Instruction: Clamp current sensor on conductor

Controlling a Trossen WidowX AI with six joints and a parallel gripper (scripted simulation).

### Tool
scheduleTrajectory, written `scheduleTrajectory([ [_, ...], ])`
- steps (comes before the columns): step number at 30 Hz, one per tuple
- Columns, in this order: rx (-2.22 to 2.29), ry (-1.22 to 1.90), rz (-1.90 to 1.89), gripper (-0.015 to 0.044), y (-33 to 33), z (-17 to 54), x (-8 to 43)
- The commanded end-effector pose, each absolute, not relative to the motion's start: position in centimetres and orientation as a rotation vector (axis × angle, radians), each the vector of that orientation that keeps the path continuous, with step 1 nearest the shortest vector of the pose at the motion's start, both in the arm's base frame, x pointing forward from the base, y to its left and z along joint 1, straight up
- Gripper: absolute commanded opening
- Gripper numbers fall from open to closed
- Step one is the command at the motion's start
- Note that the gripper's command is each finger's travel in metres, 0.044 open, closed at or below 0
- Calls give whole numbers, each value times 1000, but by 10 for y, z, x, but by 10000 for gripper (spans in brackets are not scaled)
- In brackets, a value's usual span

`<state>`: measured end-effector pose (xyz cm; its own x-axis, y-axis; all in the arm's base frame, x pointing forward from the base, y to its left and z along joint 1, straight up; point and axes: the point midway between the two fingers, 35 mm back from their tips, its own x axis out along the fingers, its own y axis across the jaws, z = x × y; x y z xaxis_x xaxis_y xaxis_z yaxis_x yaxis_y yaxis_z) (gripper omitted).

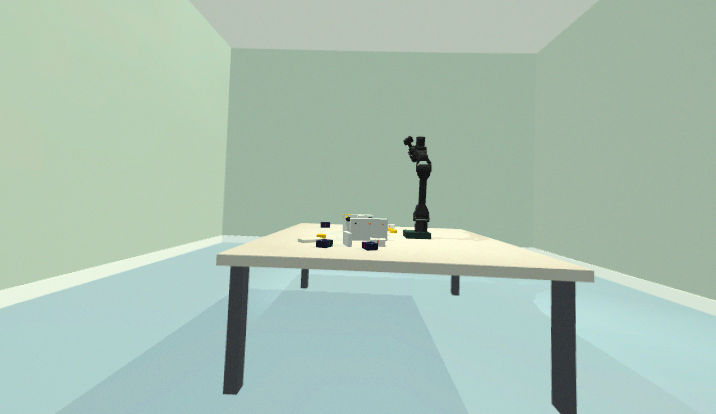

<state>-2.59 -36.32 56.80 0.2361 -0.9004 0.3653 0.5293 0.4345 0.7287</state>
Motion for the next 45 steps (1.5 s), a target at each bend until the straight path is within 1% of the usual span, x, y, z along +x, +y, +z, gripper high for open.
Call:
scheduleTrajectory([
  [1, 515, -855, -1038, 426, -363, 567, -23],
  [2, 516, -842, -1028, 440, -364, 565, -15],
  [7, 508, -714, -924, 440, -356, 538, 63],
  [12, 482, -582, -807, 440, -330, 509, 139],
  [18, 423, -430, -652, 440, -276, 471, 218],
  [24, 334, -290, -480, 440, -204, 430, 276],
  [31, 193, -153, -259, 440, -107, 380, 314],
  [38, 19, -57, -24, 440, -9, 328, 317],
  [40, 0, -50, 0, 440, 0, 323, 316],
  [45, 1, -46, -2, 440, -1, 323, 317],
])
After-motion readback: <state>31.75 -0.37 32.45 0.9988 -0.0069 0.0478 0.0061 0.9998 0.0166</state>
